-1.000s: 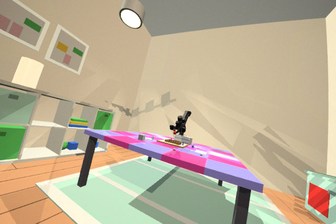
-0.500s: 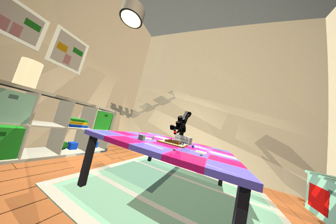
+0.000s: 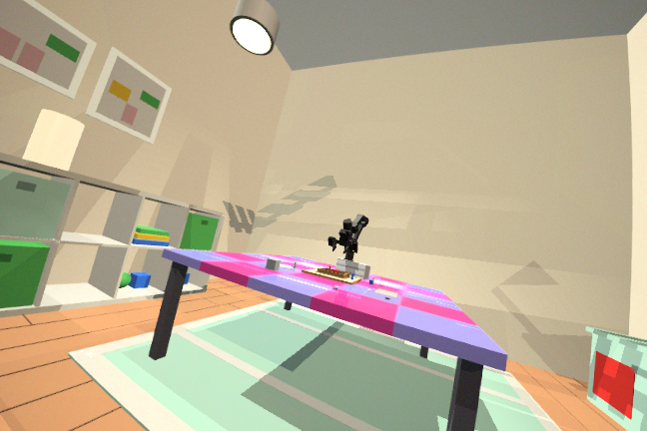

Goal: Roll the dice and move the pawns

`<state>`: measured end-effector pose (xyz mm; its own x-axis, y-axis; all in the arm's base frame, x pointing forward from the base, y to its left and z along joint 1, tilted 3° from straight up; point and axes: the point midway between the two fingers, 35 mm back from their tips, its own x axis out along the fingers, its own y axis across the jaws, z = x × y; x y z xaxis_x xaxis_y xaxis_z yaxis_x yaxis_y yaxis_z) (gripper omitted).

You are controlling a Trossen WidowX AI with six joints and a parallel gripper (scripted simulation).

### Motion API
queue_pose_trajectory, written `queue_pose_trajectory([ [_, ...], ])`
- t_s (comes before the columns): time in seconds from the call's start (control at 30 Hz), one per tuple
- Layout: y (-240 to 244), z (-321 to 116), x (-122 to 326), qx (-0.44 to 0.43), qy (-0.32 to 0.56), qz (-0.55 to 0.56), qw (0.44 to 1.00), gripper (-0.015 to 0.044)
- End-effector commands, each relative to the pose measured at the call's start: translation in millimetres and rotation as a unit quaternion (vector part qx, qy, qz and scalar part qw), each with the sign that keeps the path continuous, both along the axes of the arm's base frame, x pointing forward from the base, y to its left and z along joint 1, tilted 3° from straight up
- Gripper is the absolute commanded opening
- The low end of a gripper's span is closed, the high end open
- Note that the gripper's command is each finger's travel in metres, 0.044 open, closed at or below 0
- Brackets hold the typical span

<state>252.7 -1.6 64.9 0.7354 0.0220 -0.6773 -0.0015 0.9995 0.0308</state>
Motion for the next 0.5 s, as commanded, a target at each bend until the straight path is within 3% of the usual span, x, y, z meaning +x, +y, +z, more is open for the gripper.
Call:
queue_pose_trajectory([
  [0.0,0,17,0,0.001,-0.006,0.001,1.0,0.042],
  [0.1,0,16,2,0.001,0.011,0.001,1.0,0.044],
  [0.47,1,-12,17,0.0,0.284,0.009,0.959,0.044],
])
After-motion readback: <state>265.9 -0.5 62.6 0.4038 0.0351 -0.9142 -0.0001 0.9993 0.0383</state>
